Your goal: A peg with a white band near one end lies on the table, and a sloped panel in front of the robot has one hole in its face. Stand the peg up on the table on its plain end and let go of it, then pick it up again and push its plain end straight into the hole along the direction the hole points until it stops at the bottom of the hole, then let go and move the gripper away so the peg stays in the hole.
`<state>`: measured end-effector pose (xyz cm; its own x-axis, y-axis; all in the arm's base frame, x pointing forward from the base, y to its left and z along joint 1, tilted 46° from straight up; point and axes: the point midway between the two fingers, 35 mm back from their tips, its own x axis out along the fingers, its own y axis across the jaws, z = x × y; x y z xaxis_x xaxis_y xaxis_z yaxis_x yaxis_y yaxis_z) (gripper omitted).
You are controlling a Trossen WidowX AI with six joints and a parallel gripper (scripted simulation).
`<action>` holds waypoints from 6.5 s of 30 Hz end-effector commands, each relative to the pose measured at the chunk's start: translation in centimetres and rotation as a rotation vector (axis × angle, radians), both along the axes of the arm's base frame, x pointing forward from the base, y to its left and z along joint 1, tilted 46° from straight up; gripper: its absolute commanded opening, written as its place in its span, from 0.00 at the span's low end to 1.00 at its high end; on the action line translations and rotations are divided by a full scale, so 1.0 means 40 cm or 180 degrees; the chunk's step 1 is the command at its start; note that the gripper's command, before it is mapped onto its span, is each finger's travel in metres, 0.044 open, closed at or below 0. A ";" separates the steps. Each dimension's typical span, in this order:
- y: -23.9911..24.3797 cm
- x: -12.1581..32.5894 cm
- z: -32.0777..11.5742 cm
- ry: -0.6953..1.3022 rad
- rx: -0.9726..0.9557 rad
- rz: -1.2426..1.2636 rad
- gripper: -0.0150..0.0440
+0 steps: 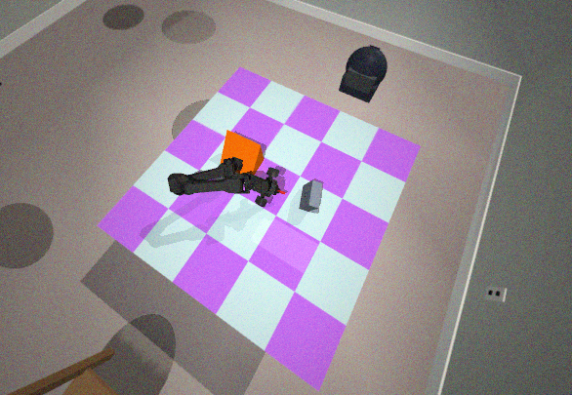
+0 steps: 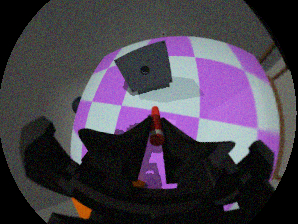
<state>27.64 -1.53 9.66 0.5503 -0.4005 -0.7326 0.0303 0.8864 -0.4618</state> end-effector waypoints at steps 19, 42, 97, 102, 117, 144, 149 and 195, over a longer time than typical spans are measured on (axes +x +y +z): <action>0.020 0.012 -0.008 -0.0395 0.0152 0.0157 0.25; 0.039 0.017 -0.012 -0.0797 0.0288 0.0316 0.25; 0.042 0.116 -0.051 -0.1225 0.0422 0.0486 0.25; 0.041 0.121 -0.054 -0.1253 0.0427 0.0498 0.25; 0.036 0.135 -0.066 -0.1349 0.0437 0.0541 0.25; 0.024 0.175 -0.093 -0.1367 0.0447 0.0527 0.25; 0.024 0.175 -0.093 -0.1367 0.0447 0.0527 0.25; 0.017 0.228 -0.117 -0.1370 0.0446 0.0527 0.25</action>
